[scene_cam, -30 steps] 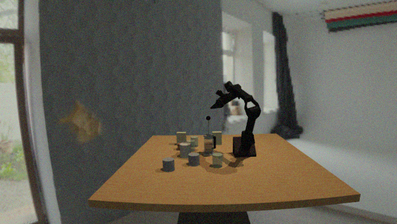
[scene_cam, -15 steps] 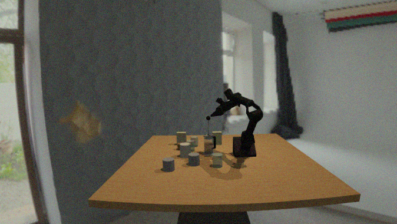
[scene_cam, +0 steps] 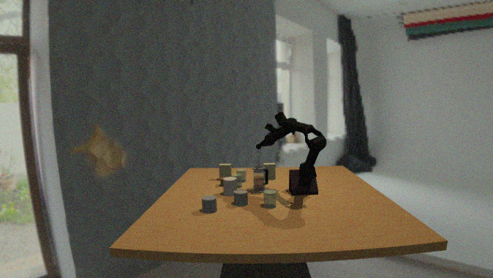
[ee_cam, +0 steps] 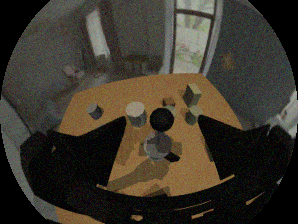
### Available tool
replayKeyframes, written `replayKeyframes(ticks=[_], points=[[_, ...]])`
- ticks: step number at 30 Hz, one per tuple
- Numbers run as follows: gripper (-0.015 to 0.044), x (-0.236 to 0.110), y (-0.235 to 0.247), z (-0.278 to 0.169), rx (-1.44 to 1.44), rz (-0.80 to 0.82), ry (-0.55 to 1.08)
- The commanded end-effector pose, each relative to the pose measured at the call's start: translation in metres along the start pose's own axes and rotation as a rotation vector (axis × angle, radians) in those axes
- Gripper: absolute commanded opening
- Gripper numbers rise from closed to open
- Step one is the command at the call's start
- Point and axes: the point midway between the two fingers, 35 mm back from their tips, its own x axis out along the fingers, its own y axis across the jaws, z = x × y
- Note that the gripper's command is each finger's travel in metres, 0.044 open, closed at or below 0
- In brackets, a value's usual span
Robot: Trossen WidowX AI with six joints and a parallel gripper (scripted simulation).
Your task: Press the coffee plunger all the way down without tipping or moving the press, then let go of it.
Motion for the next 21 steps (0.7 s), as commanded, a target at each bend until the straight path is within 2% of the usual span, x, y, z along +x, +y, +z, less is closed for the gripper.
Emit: replayKeyframes(ticks=[1,8,19,21], points=[[0.044,0.0064,0.0002,-0.0016,0.007,-0.001,0.003],[0.044,0.0151,0.0012,-0.0017,0.008,0.002,0.001],[0.0151,0.0151,0.0012,-0.0017,0.008,0.002,0.001],[0.0138,0.0151,0.0012,-0.0017,0.008,0.002,0.001]])
